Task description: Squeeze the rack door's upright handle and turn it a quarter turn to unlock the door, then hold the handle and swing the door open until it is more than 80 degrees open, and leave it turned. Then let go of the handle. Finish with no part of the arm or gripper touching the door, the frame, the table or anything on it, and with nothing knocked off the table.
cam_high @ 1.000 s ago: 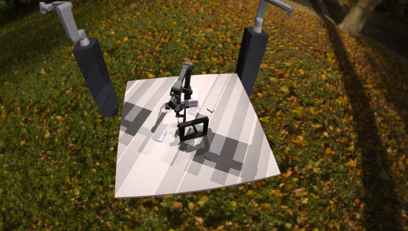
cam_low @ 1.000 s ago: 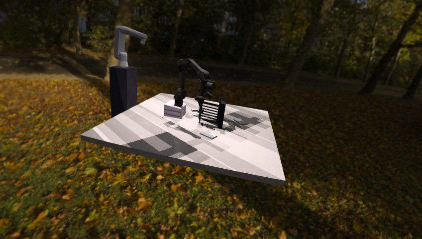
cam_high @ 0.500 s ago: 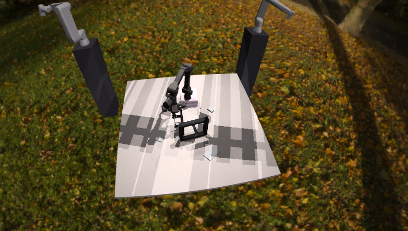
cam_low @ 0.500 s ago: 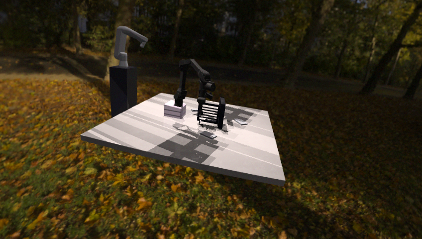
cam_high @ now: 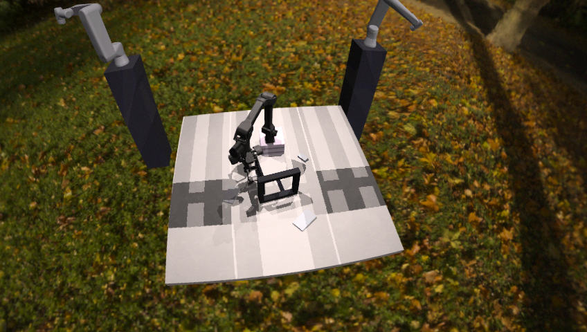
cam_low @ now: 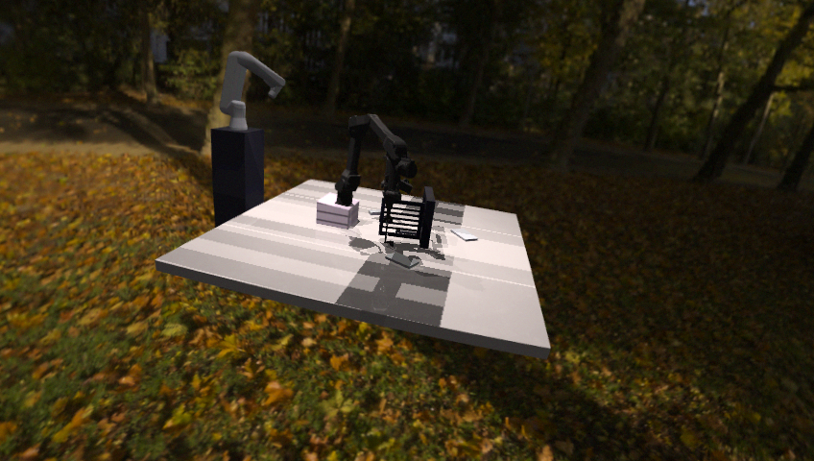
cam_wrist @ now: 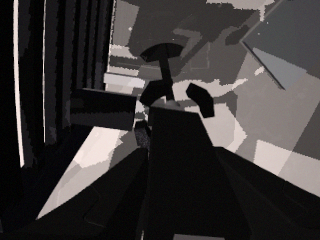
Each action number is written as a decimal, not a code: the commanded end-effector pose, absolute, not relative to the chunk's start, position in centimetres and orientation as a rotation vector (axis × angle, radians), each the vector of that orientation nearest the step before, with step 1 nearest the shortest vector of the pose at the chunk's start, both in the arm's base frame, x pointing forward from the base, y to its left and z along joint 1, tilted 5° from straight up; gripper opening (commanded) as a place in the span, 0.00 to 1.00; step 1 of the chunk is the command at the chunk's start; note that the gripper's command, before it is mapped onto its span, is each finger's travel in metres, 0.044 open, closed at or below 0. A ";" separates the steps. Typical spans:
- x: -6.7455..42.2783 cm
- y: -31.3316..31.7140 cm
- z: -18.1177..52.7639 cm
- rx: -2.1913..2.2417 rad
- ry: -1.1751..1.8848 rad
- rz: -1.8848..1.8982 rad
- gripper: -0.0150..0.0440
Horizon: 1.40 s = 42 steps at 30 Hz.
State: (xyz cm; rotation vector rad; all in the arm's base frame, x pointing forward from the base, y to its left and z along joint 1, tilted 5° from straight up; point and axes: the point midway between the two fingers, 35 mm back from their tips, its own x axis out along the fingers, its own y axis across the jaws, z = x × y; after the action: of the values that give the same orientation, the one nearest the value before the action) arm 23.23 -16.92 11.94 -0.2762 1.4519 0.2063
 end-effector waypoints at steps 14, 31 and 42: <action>23.3 -17.0 12.0 -0.289 1.454 0.222 0.54; 23.3 -17.1 13.4 -0.289 1.454 0.222 0.74; 23.1 -17.1 14.9 -0.289 1.454 0.222 0.74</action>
State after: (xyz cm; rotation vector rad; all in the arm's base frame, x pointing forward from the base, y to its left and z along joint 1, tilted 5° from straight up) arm 22.99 -16.98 14.04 -0.2781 1.4651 0.2251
